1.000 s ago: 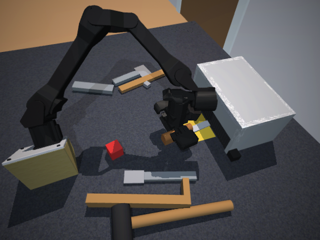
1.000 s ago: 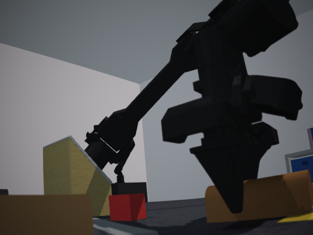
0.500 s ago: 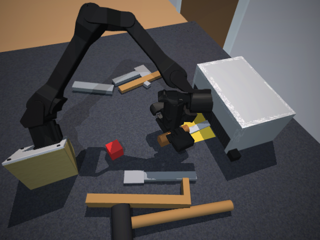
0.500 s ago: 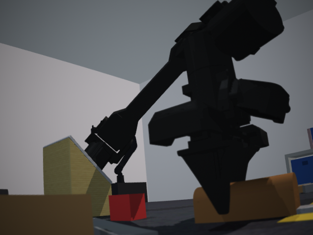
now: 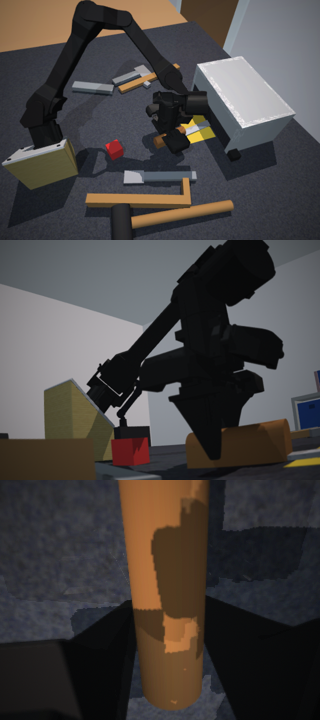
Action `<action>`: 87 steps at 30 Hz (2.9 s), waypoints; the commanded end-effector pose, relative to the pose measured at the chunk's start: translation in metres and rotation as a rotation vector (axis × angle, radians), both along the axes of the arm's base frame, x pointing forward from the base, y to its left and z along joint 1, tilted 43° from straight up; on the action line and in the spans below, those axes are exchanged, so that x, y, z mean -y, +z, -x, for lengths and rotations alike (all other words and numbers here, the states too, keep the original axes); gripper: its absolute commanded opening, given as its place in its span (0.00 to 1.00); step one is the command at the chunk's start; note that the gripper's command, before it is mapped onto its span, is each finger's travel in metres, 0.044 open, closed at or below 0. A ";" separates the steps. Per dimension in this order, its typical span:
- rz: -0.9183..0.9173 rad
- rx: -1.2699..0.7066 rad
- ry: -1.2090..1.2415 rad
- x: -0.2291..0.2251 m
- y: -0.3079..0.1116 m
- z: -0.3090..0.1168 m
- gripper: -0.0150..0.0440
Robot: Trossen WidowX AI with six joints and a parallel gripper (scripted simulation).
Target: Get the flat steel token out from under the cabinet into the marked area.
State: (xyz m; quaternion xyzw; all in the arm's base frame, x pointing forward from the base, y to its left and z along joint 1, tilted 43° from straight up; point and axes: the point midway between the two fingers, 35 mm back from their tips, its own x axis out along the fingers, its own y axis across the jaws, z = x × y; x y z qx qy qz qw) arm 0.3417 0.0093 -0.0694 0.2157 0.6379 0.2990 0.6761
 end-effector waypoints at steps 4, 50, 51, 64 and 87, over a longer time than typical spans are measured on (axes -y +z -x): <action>0.001 -0.005 0.002 0.001 -0.002 0.011 0.25; 0.002 -0.009 0.002 0.006 -0.008 0.064 0.25; 0.002 -0.009 0.002 0.007 -0.008 0.066 0.25; 0.002 -0.010 0.002 0.009 -0.010 0.082 0.25; 0.002 -0.010 0.002 0.012 -0.013 0.109 0.25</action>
